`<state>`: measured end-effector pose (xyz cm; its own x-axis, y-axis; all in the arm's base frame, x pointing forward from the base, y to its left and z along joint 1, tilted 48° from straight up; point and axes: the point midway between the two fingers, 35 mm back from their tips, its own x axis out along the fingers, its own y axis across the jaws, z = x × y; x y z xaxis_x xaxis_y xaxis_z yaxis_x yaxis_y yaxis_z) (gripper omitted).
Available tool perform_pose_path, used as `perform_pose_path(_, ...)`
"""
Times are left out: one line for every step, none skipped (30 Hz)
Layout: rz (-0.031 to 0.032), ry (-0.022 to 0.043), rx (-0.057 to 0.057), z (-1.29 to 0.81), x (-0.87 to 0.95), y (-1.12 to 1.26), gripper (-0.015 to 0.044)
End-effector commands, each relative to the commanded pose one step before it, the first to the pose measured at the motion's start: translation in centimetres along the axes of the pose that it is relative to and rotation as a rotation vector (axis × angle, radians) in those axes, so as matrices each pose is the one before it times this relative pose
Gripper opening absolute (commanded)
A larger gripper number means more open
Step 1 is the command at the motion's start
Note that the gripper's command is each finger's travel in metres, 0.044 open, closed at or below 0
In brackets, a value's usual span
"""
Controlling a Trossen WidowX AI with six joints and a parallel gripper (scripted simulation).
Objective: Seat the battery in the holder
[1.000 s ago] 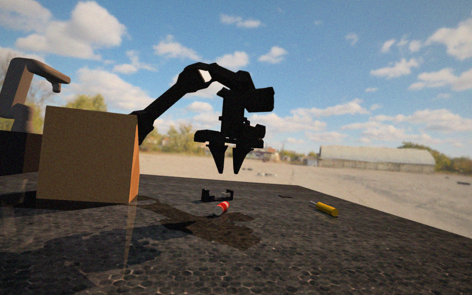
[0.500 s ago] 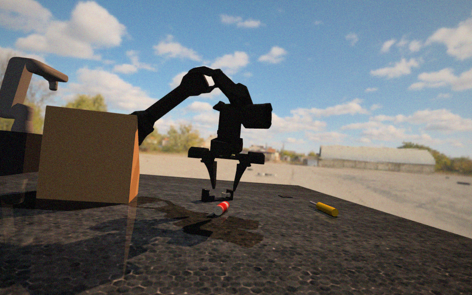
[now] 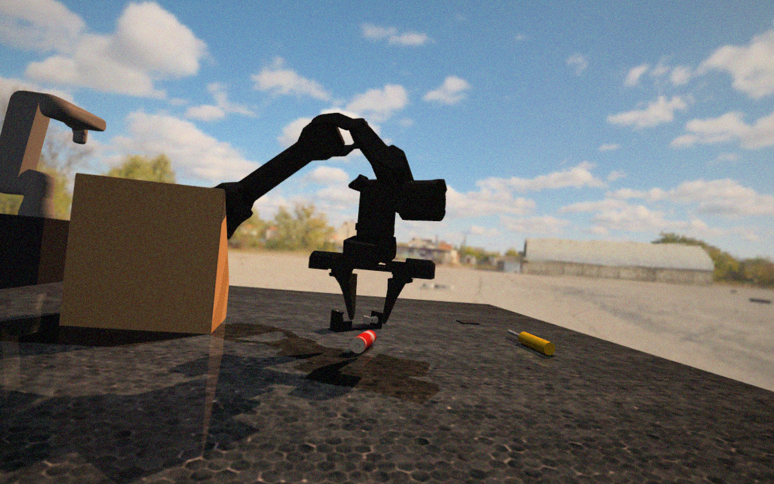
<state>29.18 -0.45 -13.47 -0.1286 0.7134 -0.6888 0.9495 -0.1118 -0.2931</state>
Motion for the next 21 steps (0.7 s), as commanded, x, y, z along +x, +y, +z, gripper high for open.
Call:
perform_pose_path(-0.00656,0.00621,0.0081,-0.066,0.81,-0.224,0.0238)
perform_pose_path(0.0,0.00004,0.0,-0.002,0.164,0.002,0.0238)
perform_pose_path(-0.00001,0.00005,0.0,-0.002,0.164,0.001,0.0238)
perform_pose_path(-0.00002,0.00006,0.0,-0.002,0.164,0.0,0.0238)
perform_pose_path(-0.00002,0.00007,0.0,-0.002,0.164,-0.001,0.0238)
perform_pose_path(-0.00003,0.00008,0.0,-0.002,0.163,-0.002,0.0238)
perform_pose_path(-0.00004,0.00009,0.0,-0.002,0.163,-0.003,0.0238)
perform_pose_path(-0.00005,0.00009,0.0,-0.002,0.163,-0.004,0.0238)
perform_pose_path(-0.00005,0.0001,0.0,-0.002,0.162,-0.005,0.0238)
perform_pose_path(-0.00006,0.00011,0.0,-0.002,0.162,-0.006,0.0238)
perform_pose_path(-0.00007,0.00012,0.0,-0.002,0.162,-0.007,0.0238)
perform_pose_path(-0.00007,0.00013,0.0,-0.002,0.162,-0.008,0.0238)
perform_pose_path(-0.00008,0.00014,0.0,-0.002,0.161,-0.009,0.0238)
perform_pose_path(-0.00009,0.00014,0.0,-0.002,0.161,-0.009,0.0238)
perform_pose_path(-0.0001,0.00015,0.0,-0.002,0.161,-0.01,0.0238)
perform_pose_path(-0.0001,0.00016,0.0,-0.002,0.16,-0.011,0.0238)
perform_pose_path(-0.00011,0.00017,0.0,-0.002,0.16,-0.012,0.0238)
perform_pose_path(-0.00012,0.00018,0.0,-0.002,0.16,-0.013,0.0238)
perform_pose_path(-0.00013,0.00019,0.0,-0.003,0.16,-0.014,0.0238)
perform_pose_path(-0.00011,0.00015,0.0,-0.002,0.128,-0.012,0.0238)
perform_pose_path(-0.00007,0.0001,0.0,-0.001,0.077,-0.007,0.0238)
